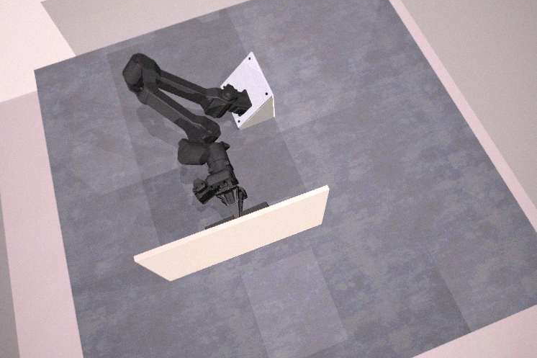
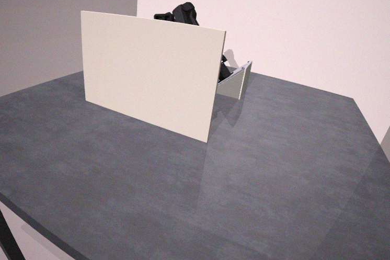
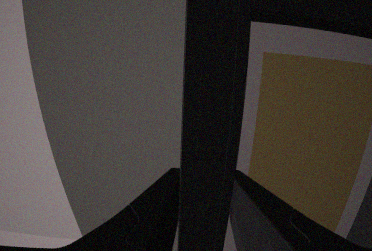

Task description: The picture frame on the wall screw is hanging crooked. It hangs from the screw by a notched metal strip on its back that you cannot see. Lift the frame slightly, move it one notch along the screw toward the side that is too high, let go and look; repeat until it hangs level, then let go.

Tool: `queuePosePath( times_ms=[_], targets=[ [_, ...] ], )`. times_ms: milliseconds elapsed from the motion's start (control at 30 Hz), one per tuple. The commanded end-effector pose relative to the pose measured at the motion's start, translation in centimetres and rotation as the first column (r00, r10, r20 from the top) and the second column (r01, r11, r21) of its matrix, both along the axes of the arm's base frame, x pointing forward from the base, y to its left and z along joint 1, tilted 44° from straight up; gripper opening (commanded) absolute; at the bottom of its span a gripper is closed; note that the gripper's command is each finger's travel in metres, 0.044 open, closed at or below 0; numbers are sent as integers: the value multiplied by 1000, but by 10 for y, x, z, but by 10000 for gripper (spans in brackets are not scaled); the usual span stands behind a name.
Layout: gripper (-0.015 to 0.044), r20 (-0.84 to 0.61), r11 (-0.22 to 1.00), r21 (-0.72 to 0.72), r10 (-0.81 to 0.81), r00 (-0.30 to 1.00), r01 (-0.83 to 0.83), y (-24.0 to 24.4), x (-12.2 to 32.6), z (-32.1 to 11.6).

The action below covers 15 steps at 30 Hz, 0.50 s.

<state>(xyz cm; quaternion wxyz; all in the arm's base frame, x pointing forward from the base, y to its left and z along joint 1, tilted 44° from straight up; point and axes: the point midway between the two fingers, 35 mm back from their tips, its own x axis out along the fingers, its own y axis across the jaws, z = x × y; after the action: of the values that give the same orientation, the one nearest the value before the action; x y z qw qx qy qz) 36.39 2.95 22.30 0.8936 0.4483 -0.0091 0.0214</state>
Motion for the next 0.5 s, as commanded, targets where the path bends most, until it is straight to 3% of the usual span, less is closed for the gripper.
queuePosePath(
  times_ms=[0,467],
  targets=[
    [0,6,1000,-3,3,1000,-3,2,0,1],
    [0,6,1000,-3,3,1000,-3,5,0,-2]
  ],
)
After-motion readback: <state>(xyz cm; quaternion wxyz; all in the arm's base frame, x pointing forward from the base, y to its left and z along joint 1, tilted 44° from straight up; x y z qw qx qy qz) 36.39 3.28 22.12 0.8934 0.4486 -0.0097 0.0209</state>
